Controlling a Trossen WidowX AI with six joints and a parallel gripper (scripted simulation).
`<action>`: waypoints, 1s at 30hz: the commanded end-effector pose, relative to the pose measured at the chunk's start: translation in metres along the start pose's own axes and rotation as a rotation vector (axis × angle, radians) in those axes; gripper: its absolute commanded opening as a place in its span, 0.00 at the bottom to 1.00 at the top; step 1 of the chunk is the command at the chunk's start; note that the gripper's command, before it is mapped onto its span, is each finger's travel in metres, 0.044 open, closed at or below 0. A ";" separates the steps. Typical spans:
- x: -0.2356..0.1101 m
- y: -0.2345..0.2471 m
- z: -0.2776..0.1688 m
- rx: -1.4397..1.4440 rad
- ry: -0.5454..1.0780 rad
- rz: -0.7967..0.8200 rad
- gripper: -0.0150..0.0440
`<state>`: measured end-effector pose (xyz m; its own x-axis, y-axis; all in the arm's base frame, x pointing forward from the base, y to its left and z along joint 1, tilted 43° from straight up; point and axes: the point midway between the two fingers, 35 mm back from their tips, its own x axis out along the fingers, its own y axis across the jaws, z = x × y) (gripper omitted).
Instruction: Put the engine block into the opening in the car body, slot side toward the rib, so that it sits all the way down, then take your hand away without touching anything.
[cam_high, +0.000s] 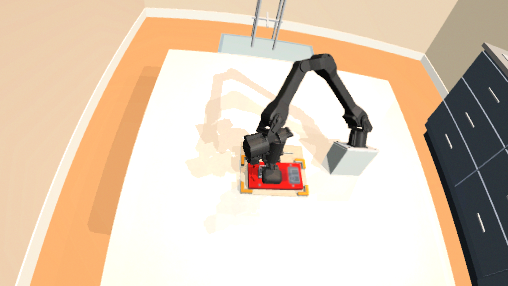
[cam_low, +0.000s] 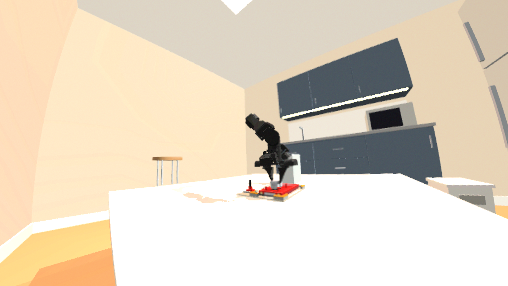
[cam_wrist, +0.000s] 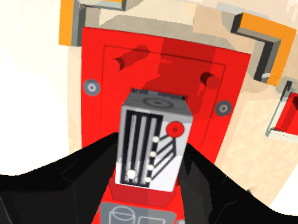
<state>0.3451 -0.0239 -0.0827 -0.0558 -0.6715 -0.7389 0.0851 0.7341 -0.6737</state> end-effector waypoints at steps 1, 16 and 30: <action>0.001 0.000 0.000 -0.004 -0.001 -0.004 0.52; 0.005 -0.001 0.000 -0.004 -0.001 -0.004 0.52; 0.009 -0.001 0.000 -0.004 -0.001 -0.004 0.52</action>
<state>0.3446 -0.0293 -0.0882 -0.0559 -0.6718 -0.7386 0.0850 0.7339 -0.6740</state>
